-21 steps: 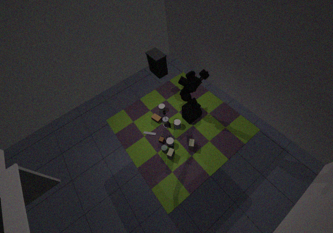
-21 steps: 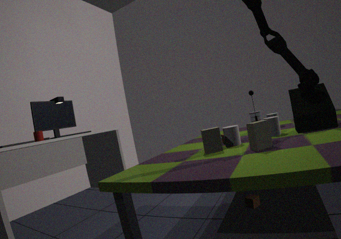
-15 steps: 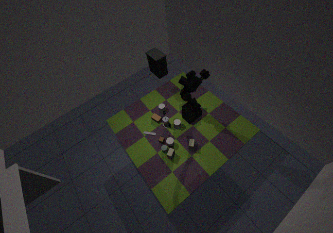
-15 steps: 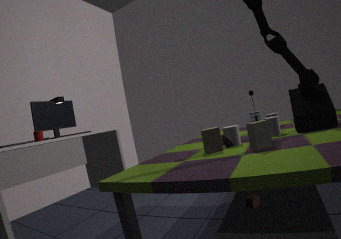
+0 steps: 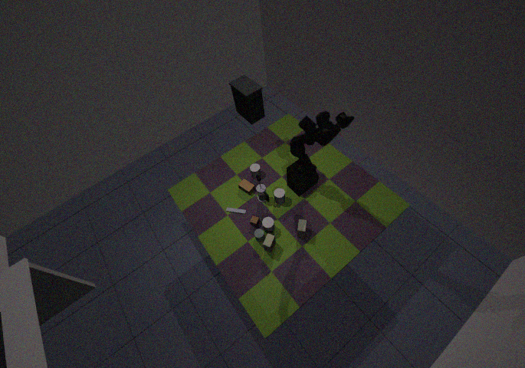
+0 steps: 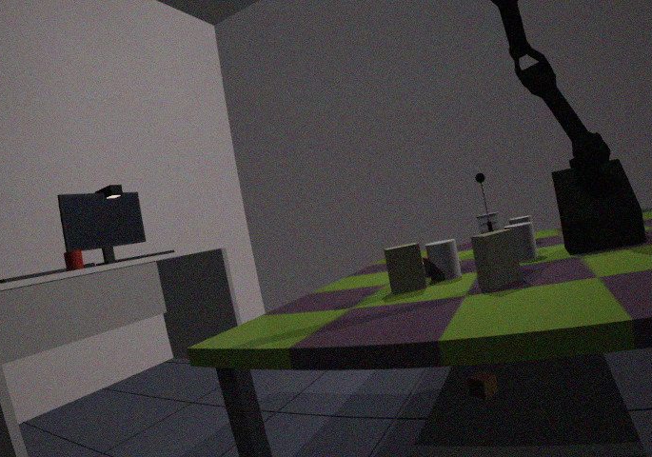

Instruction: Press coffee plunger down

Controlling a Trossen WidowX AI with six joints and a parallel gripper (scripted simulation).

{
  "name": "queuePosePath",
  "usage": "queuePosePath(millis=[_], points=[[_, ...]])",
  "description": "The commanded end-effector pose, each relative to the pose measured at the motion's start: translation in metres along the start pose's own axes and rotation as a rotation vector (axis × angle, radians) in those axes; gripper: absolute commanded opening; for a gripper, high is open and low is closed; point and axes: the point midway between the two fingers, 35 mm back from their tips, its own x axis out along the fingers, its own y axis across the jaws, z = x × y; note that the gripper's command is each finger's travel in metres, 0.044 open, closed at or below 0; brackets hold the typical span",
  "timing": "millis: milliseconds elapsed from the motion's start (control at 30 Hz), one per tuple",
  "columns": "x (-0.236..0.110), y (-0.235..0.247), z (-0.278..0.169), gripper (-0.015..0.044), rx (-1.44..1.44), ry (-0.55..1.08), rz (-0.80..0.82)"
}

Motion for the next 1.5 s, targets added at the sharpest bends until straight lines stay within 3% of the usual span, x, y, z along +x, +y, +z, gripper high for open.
queuePosePath(millis=[0, 633, 933, 1167, 1467], points=[[0.008, 0.016, -0.027, 0.0440, -0.028, 0.068, 0.005], [0.021, 0.083, -0.135, 0.0440, -0.224, 0.322, 0.071], [0.006, 0.110, -0.255, 0.0440, -0.411, 0.583, 0.122], [-0.031, 0.086, -0.347, 0.0440, -0.560, 0.815, 0.103], [-0.106, 0.004, -0.428, 0.0440, -0.705, 1.133, -0.002]])
